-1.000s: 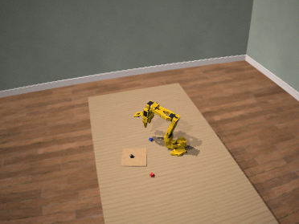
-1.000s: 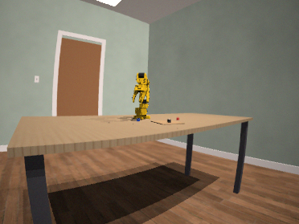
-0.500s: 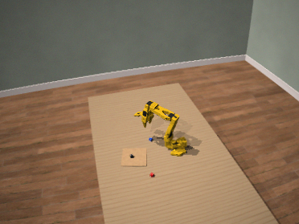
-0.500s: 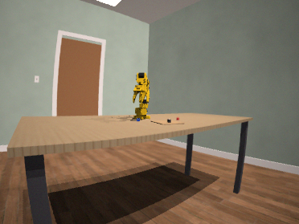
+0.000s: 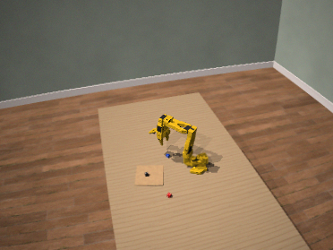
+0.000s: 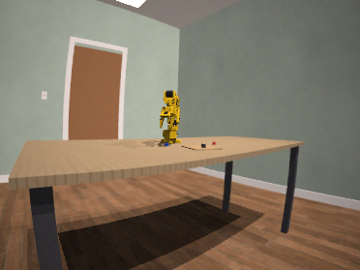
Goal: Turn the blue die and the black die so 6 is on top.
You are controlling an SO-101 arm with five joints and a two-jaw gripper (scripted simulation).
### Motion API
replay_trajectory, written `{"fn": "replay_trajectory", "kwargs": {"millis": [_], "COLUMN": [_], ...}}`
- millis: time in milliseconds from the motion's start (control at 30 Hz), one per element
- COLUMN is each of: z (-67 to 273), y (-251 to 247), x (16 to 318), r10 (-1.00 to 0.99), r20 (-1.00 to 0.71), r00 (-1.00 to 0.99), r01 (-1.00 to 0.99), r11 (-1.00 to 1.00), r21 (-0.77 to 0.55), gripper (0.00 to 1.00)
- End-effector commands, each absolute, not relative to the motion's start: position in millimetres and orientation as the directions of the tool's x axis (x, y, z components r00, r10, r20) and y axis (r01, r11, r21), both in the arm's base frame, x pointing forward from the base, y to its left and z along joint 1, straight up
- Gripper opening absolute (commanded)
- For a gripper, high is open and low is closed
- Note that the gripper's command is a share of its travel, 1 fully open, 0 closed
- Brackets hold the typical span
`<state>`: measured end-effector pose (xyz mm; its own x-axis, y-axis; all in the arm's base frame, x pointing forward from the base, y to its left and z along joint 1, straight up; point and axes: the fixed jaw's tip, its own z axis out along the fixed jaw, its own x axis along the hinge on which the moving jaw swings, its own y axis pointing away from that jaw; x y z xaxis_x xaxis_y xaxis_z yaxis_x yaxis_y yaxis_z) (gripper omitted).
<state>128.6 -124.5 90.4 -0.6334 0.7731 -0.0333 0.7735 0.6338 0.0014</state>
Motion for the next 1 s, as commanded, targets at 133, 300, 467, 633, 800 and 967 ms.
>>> {"fn": "replay_trajectory", "kwargs": {"millis": [133,300,467,633,800,967], "z": [73.6,53.9,44.0,42.7,42.9,42.9], "y": [-123.1,-117.6,-114.0,-113.5,-114.3,-114.3], "x": [128.8,123.6,120.1,119.6,123.1,123.1], "r10": [0.772,0.756,0.743,0.741,0.735,0.735], "r20": [0.084,0.22,0.289,0.298,0.296,0.296], "r00": [-0.631,-0.616,-0.603,-0.601,-0.61,-0.61], "r01": [0.774,0.773,0.772,0.772,0.764,0.764], "r11": [0.633,0.634,0.635,0.636,0.645,0.645], "r21": [-0.007,-0.017,-0.023,-0.024,-0.024,-0.024], "gripper": [0.25,0.25,0.25,0.25,0.25,0.25]}}
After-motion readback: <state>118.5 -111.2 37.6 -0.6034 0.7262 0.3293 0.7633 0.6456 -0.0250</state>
